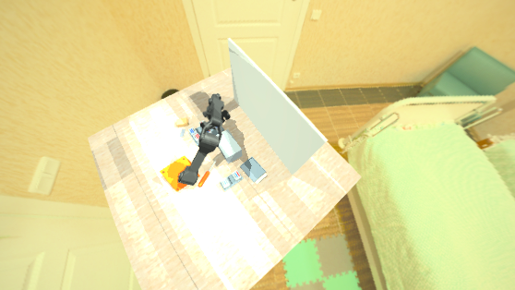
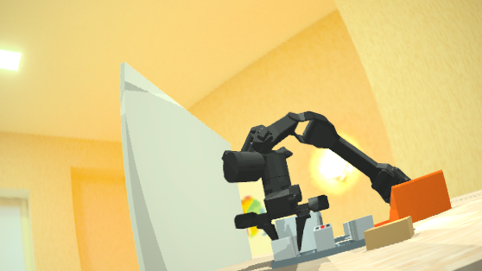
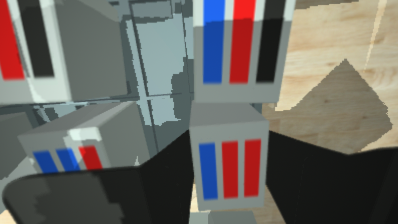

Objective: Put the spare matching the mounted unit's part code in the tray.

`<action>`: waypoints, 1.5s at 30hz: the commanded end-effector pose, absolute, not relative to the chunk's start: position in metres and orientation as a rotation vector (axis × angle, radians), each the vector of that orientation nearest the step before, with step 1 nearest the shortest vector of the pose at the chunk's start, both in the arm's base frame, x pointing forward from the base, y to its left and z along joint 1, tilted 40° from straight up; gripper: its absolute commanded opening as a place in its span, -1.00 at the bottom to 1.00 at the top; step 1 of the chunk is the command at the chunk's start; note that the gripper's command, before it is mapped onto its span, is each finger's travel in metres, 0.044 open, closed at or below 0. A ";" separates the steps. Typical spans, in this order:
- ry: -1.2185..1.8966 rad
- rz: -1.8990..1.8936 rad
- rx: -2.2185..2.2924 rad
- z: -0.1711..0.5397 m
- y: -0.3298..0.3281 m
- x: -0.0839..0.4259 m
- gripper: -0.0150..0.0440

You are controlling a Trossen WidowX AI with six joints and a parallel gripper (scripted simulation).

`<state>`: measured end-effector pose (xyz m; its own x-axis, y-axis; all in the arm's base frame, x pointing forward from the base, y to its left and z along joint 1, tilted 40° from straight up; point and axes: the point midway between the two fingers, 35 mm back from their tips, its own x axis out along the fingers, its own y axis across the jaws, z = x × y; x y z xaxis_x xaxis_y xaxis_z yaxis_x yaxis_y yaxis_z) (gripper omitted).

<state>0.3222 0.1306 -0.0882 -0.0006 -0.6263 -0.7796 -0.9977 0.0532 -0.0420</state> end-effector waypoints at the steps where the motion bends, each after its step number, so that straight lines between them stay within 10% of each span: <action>1: 1.697 0.744 -1.641 -0.088 0.131 0.322 -0.49; 32: 1.699 0.748 -1.645 -0.002 0.202 0.322 -0.49; 45: 1.662 0.778 -1.655 0.058 0.136 0.358 -0.49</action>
<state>0.3520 0.1533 0.0430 0.0115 -0.6072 -0.7945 -0.9988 0.0308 -0.0379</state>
